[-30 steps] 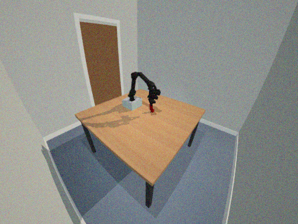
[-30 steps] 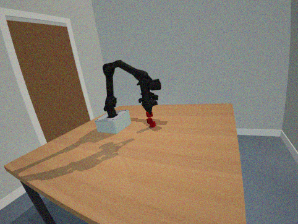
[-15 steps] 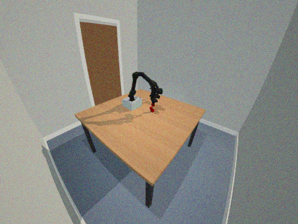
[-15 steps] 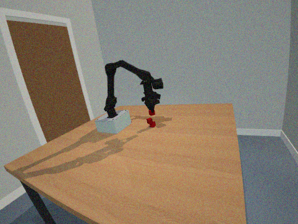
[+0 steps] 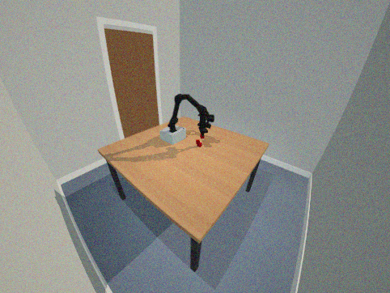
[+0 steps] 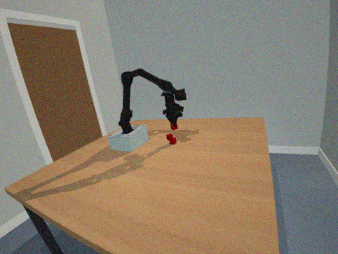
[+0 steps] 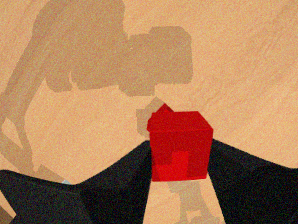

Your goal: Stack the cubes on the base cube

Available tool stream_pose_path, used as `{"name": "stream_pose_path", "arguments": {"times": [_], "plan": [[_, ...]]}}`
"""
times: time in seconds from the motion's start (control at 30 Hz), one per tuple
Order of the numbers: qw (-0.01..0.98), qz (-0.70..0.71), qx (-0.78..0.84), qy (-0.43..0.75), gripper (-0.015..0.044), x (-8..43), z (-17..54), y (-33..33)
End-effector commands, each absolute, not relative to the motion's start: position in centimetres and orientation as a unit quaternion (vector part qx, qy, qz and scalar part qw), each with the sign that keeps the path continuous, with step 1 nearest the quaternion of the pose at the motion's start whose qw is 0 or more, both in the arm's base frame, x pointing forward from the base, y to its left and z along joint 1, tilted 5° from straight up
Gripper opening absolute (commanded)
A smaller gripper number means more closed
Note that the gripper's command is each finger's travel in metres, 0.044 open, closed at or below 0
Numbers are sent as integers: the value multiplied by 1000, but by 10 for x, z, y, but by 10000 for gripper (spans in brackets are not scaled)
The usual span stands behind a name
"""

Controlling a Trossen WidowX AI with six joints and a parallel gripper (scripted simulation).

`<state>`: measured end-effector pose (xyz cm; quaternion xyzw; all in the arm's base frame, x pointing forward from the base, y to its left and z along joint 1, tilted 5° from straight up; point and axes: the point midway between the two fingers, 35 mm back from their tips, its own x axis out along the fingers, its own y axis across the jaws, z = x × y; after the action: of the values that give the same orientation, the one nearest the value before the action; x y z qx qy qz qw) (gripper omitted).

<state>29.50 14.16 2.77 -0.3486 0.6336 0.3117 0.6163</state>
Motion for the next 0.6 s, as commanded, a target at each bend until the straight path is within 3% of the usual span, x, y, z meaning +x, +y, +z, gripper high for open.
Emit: {"name": "stream_pose_path", "arguments": {"times": [0.0, 0.57], "plan": [[613, 311, -346, 639, 105, 292, 14, 142], [613, 310, -346, 639, 105, 291, -2, 140]]}}
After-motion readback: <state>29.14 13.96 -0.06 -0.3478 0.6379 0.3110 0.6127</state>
